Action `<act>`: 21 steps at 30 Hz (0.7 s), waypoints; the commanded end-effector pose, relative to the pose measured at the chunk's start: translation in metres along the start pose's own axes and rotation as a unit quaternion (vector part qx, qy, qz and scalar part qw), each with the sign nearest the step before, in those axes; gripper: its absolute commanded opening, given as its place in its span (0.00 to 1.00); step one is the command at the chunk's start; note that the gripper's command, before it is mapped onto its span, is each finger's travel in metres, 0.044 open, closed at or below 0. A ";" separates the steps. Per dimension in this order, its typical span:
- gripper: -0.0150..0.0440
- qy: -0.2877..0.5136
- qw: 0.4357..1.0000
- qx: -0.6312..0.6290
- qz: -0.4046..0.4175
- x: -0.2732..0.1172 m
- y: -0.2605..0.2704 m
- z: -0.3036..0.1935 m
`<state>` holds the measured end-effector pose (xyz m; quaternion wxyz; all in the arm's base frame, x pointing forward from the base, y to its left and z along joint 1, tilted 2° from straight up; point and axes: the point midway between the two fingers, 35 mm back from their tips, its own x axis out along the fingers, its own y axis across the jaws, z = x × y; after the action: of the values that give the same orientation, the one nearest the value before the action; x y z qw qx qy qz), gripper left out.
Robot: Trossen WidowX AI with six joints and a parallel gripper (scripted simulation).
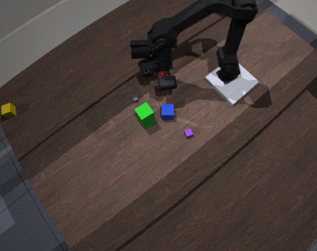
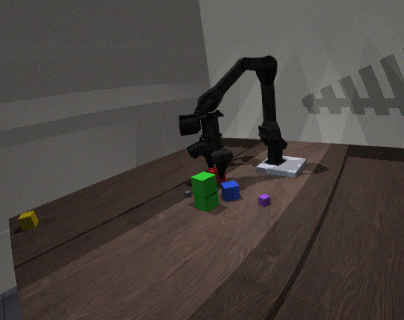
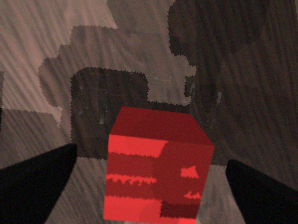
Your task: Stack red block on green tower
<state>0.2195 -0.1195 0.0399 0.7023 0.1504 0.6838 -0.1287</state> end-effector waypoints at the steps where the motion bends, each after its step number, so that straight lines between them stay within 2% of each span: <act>1: 1.00 0.001 1.000 0.002 -0.002 0.007 0.000 -0.001; 21: 1.00 0.002 1.000 0.002 -0.002 0.020 0.000 -0.002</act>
<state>0.2181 -0.1178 0.0201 0.7012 0.1508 0.6849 -0.1284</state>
